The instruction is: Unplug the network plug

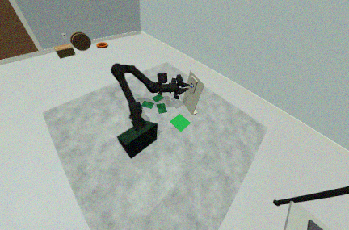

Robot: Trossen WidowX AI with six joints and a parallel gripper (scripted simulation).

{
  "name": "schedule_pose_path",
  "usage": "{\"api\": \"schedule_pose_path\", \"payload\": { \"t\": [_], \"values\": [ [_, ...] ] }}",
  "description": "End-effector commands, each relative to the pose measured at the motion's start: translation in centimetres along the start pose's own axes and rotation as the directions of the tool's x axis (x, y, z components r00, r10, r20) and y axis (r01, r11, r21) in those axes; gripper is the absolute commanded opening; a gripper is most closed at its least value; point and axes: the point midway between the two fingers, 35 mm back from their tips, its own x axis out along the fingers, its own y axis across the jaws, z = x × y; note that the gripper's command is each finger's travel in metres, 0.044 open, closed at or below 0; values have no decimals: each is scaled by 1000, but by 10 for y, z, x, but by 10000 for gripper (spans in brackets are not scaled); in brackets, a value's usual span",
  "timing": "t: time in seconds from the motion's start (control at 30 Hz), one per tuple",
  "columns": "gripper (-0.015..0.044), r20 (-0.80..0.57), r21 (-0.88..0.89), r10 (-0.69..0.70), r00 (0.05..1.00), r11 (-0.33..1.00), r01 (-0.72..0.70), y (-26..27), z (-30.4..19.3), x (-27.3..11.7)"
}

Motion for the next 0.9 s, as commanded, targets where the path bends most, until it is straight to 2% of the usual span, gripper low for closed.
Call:
{"api": "schedule_pose_path", "payload": {
  "t": [0.0,0.6,0.63,0.87],
  "values": [
    [156,6,-5,1,1000,1000,-1,0,3,6],
    [156,7,-4,0,1000,1000,0,1,7,28],
    [130,7,-4,0,1000,1000,0,1,7,28],
    [83,7,-4,0,1000,1000,0,1,7,28]
  ]
}}
